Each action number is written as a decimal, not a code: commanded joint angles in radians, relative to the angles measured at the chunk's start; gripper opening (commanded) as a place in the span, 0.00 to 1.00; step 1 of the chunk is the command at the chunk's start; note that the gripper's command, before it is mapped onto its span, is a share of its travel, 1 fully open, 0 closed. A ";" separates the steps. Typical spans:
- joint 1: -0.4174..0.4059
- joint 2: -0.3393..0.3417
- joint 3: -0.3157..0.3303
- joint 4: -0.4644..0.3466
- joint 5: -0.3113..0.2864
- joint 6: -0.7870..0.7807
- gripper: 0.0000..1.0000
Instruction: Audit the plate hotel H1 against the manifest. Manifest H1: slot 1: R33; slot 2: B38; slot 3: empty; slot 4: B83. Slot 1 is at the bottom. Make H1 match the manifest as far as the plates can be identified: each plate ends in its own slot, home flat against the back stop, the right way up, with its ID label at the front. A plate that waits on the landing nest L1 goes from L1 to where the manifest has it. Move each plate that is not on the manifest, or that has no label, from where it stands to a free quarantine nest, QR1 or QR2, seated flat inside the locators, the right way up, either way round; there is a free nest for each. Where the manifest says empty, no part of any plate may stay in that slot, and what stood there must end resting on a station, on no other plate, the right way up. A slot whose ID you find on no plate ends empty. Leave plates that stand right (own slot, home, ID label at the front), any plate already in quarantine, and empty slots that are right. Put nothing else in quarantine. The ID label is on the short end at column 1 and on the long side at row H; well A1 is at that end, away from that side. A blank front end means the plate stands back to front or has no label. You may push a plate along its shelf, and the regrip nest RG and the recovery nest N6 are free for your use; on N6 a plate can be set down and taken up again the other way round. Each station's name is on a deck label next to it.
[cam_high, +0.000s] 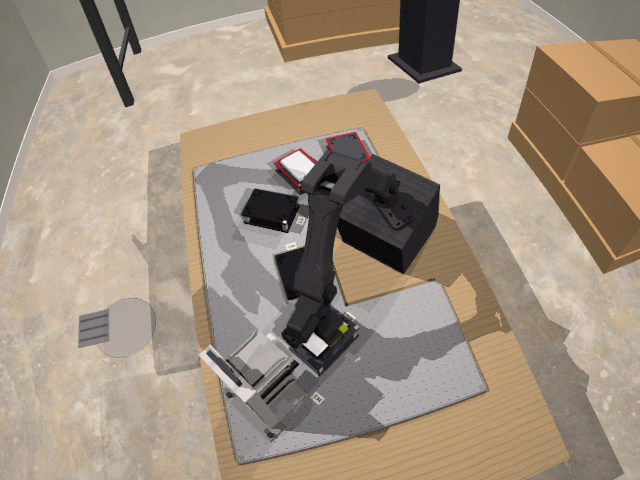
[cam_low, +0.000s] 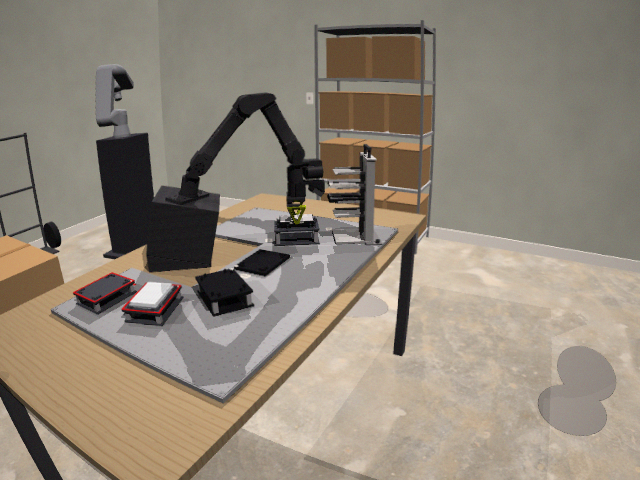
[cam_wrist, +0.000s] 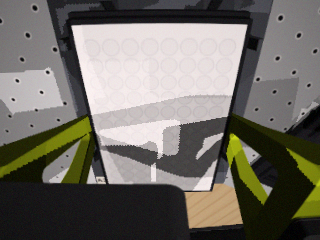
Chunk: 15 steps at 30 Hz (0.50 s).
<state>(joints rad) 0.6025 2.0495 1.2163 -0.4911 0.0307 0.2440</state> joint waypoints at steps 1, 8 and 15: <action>-0.011 0.017 -0.021 0.019 -0.003 -0.004 0.86; -0.013 0.028 -0.025 0.035 -0.004 -0.005 0.86; -0.010 0.038 -0.002 0.045 -0.003 -0.006 0.86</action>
<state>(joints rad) 0.6006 2.0739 1.2091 -0.4625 0.0307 0.2428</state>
